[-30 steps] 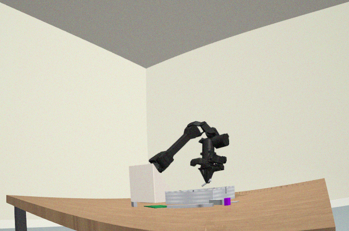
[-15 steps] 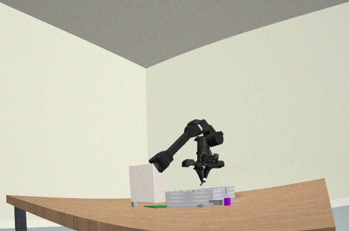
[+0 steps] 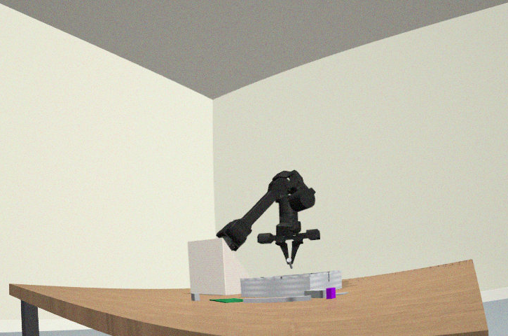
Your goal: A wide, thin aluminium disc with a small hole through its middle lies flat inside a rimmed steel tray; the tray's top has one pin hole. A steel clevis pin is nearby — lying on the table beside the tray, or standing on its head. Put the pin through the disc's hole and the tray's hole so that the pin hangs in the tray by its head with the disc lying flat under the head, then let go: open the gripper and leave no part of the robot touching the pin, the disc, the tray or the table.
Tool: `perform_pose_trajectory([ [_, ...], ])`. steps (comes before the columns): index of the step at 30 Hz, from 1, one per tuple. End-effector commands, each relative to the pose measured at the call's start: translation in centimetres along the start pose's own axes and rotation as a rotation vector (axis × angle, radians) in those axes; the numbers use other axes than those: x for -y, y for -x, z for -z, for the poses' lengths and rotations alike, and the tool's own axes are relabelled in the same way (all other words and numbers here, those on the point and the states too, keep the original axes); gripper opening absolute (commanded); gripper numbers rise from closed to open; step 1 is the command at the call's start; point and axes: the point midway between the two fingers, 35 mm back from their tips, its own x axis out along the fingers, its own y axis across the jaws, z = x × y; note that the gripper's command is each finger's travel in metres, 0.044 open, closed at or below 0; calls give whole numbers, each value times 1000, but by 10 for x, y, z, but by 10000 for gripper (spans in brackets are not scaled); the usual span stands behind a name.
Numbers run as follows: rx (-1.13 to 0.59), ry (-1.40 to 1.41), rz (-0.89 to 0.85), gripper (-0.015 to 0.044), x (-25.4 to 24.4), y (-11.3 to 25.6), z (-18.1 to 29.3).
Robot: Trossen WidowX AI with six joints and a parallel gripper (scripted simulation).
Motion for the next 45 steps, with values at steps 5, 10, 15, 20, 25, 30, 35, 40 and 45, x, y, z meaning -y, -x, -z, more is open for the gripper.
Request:
perform_pose_trajectory([
  [5,-38,-260,-16,0,9,2,-5],
  [10,-38,-260,-16,0,9,2,-5],
  [15,-21,-255,-13,0,9,3,-6],
  [20,62,-246,3,0,9,5,-5],
  [25,173,-242,16,0,8,6,-2],
  [30,287,-243,31,0,7,5,1],
  [35,408,-245,46,0,6,3,5],
  [40,517,-246,60,0,5,2,9],
  [45,627,-246,74,0,4,-1,12],
])
